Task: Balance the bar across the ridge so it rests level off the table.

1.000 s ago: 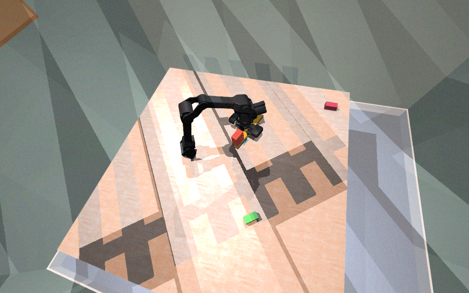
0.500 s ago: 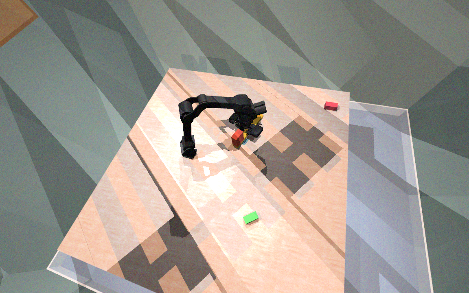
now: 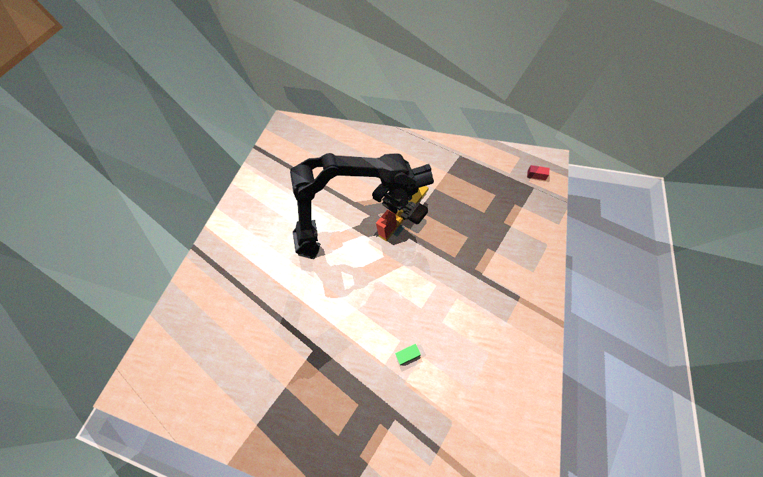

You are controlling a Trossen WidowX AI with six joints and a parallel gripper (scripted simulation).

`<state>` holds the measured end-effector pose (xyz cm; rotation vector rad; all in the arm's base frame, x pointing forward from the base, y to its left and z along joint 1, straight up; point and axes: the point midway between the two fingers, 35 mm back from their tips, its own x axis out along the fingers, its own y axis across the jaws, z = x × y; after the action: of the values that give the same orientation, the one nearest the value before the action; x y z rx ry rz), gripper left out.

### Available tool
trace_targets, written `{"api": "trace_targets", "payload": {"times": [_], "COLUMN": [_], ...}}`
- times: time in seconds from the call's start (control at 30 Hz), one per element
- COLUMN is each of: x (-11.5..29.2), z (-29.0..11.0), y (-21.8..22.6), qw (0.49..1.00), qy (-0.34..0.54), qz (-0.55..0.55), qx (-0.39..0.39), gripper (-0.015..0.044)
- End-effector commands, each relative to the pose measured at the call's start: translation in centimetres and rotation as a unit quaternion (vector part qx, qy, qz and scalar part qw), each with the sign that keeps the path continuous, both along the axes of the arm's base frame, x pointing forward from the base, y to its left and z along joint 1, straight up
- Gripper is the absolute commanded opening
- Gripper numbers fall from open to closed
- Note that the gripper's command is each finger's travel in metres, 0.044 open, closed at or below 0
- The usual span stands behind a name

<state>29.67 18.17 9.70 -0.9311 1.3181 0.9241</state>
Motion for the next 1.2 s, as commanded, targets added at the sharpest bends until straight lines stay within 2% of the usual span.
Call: {"api": "trace_targets", "payload": {"times": [0.0,0.33,0.67,0.8,1.03,1.17], "x": [0.0,0.0,0.0,0.1,-0.1,-0.3], "z": [0.0,0.0,0.0,0.8,9.2,10.0], "y": [0.0,0.0,0.0,0.1,-0.1,-0.2], "qw": [1.0,1.0,1.0,1.0,1.0,1.0], "qy": [0.0,0.0,0.0,0.0,0.0,0.0], "qz": [0.0,0.0,0.0,0.0,0.0,0.0], "qx": [0.0,0.0,0.0,0.0,0.0,0.0], "gripper": [0.0185,0.0185,0.044,0.044,0.044,0.044]}}
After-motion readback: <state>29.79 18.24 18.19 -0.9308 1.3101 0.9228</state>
